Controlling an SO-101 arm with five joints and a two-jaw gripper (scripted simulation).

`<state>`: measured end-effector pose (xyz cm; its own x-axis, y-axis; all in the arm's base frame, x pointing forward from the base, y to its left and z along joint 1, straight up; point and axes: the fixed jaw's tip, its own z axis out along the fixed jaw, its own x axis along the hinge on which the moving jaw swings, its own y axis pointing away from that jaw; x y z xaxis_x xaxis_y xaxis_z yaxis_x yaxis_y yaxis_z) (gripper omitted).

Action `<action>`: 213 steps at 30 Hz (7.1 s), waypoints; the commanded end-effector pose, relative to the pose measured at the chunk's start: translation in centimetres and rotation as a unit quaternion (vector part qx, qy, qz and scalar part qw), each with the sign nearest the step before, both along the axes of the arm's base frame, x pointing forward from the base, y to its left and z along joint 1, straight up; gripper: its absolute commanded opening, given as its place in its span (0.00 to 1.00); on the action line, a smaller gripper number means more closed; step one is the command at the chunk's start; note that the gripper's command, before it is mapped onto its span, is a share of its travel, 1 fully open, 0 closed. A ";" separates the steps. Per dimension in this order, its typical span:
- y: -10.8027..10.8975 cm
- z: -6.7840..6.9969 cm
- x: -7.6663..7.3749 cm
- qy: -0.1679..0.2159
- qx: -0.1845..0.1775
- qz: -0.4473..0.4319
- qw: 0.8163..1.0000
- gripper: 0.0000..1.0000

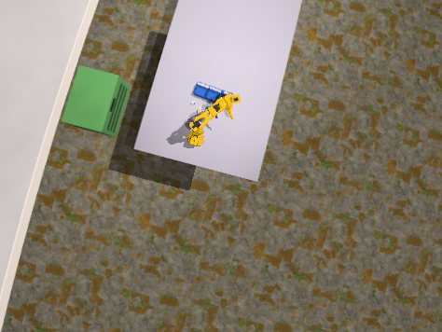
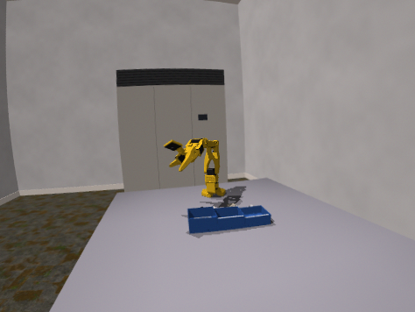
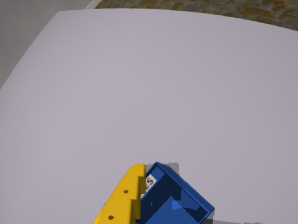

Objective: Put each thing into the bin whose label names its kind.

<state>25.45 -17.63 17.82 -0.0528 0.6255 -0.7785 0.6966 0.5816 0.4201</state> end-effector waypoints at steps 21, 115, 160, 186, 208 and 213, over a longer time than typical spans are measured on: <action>1.7 -3.3 -1.5 0.113 -0.002 0.053 0.992 1.00; 6.9 -7.1 -8.3 0.412 -0.059 0.324 0.849 1.00; 7.9 -7.6 -10.0 0.466 -0.109 0.444 0.758 1.00; 8.1 -7.0 -10.5 0.476 -0.161 0.504 0.702 1.00; 8.4 -7.8 -11.2 0.488 -0.166 0.550 0.657 1.00; 8.4 -7.5 -11.1 0.487 -0.181 0.557 0.648 1.00</action>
